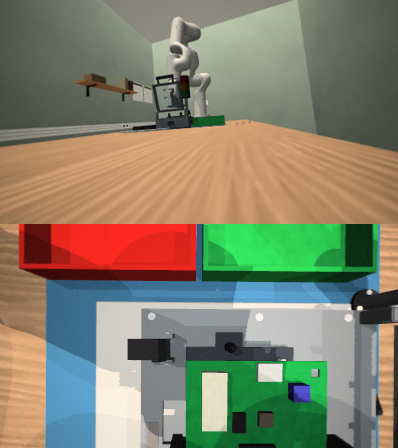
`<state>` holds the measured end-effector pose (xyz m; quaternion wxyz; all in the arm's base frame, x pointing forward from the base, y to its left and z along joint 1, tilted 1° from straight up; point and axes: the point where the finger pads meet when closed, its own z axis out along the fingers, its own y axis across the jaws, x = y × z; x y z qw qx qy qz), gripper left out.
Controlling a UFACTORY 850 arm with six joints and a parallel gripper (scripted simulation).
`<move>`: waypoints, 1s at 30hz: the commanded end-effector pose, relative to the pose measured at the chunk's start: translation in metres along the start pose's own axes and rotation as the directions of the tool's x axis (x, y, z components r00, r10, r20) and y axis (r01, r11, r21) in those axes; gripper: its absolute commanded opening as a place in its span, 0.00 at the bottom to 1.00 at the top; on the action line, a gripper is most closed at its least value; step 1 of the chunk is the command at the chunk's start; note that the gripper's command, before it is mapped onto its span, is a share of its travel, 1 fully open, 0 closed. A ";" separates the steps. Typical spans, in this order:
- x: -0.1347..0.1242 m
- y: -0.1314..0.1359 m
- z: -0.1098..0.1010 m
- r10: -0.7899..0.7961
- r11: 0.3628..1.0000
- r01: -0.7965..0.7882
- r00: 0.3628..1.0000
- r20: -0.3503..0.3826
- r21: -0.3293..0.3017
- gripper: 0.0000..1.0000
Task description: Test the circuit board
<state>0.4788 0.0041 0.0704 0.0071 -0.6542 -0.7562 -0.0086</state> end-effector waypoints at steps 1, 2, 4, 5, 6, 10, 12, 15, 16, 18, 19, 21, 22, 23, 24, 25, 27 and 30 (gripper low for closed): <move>0.000 0.001 -0.001 0.000 1.000 0.000 1.000 0.000 -0.002 0.79; 0.000 0.001 -0.001 0.000 1.000 0.000 1.000 0.000 -0.002 0.79; 0.000 0.001 0.000 0.000 1.000 0.000 1.000 0.000 -0.002 0.79; 0.000 0.001 0.000 0.000 1.000 0.000 1.000 0.000 -0.002 0.79; 0.000 0.001 0.000 0.000 1.000 0.000 1.000 0.000 -0.002 0.79; 0.000 0.001 0.003 0.000 1.000 0.000 1.000 0.000 -0.002 0.79; 0.000 0.001 0.003 0.000 1.000 0.000 1.000 0.000 -0.002 0.79; 0.000 0.001 0.006 0.000 1.000 0.000 1.000 0.000 -0.002 0.79; 0.000 0.001 0.008 0.000 1.000 0.000 1.000 0.000 -0.002 0.79; 0.000 0.001 0.011 0.000 1.000 0.000 1.000 0.000 -0.002 0.79; 0.000 0.001 0.012 0.000 1.000 0.000 1.000 0.000 -0.002 0.79; 0.000 0.001 0.016 0.000 1.000 0.000 1.000 0.000 -0.002 0.79; 0.000 0.001 0.018 0.000 1.000 0.000 1.000 0.000 -0.002 0.79; 0.000 0.001 0.020 0.000 1.000 0.000 1.000 0.000 -0.002 0.79; 0.000 0.001 0.022 0.000 1.000 0.000 1.000 0.000 -0.002 0.79; 0.000 0.001 0.024 0.000 1.000 0.000 1.000 0.000 -0.002 0.79; 0.000 0.001 0.027 0.000 1.000 0.000 1.000 0.000 -0.002 0.79; 0.000 0.001 0.029 0.000 1.000 0.000 1.000 0.000 -0.002 0.79</move>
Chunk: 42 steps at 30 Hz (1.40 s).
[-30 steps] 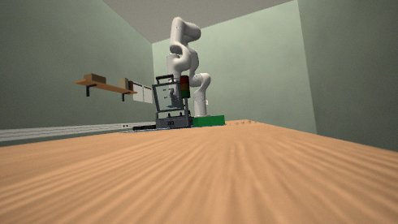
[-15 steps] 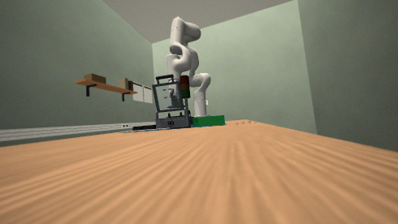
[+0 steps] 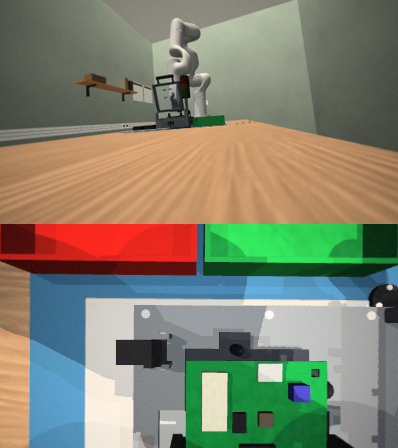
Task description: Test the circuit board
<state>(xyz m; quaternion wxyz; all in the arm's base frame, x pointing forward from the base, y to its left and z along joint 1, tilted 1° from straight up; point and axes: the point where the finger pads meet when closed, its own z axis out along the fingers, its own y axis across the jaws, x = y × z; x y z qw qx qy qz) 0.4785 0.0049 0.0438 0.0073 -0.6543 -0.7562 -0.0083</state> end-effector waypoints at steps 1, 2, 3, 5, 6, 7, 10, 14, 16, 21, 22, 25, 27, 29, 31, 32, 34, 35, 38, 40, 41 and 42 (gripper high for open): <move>0.000 0.001 0.004 0.000 1.000 0.000 1.000 0.000 -0.003 0.79; 0.000 0.001 0.006 0.000 1.000 0.000 1.000 0.000 -0.003 0.79; 0.000 0.001 0.008 0.000 1.000 0.000 1.000 0.000 -0.003 0.79; 0.000 0.001 0.011 0.000 1.000 0.000 1.000 0.000 -0.003 0.79; 0.000 0.001 0.012 0.000 1.000 0.000 1.000 0.000 -0.003 0.79; 0.000 0.001 0.013 0.000 1.000 0.000 1.000 0.000 -0.003 0.79; 0.000 0.001 0.016 0.000 1.000 0.000 1.000 0.000 -0.003 0.79; 0.000 0.001 0.018 0.000 1.000 0.000 1.000 0.000 -0.003 0.79; 0.000 0.001 0.018 0.000 1.000 0.000 1.000 0.000 -0.003 0.79; 0.000 0.001 0.019 0.000 1.000 0.000 1.000 0.000 -0.003 0.79; 0.000 0.001 0.019 0.000 1.000 0.000 1.000 0.000 -0.003 0.79; 0.000 0.001 0.019 0.000 1.000 0.000 1.000 0.000 -0.003 0.79; 0.000 0.001 0.019 0.000 1.000 0.000 1.000 0.000 -0.003 0.79; 0.000 0.001 0.019 0.000 1.000 0.000 1.000 0.000 -0.003 0.79; 0.000 0.001 0.019 0.000 1.000 0.000 1.000 0.000 -0.003 0.79; 0.000 0.001 0.019 0.000 1.000 0.000 1.000 0.000 -0.003 0.79; 0.000 0.001 0.019 0.000 1.000 0.000 1.000 0.000 -0.003 0.79; 0.000 0.001 0.019 0.000 1.000 0.000 1.000 0.000 -0.003 0.79; 0.000 0.001 0.019 0.000 1.000 0.000 1.000 0.000 -0.003 0.79; 0.000 0.001 0.019 0.000 1.000 0.000 1.000 0.000 -0.003 0.79; 0.000 0.001 0.019 0.000 1.000 0.000 1.000 0.000 -0.003 0.79; 0.000 0.001 0.019 0.000 1.000 0.000 1.000 0.000 -0.003 0.79</move>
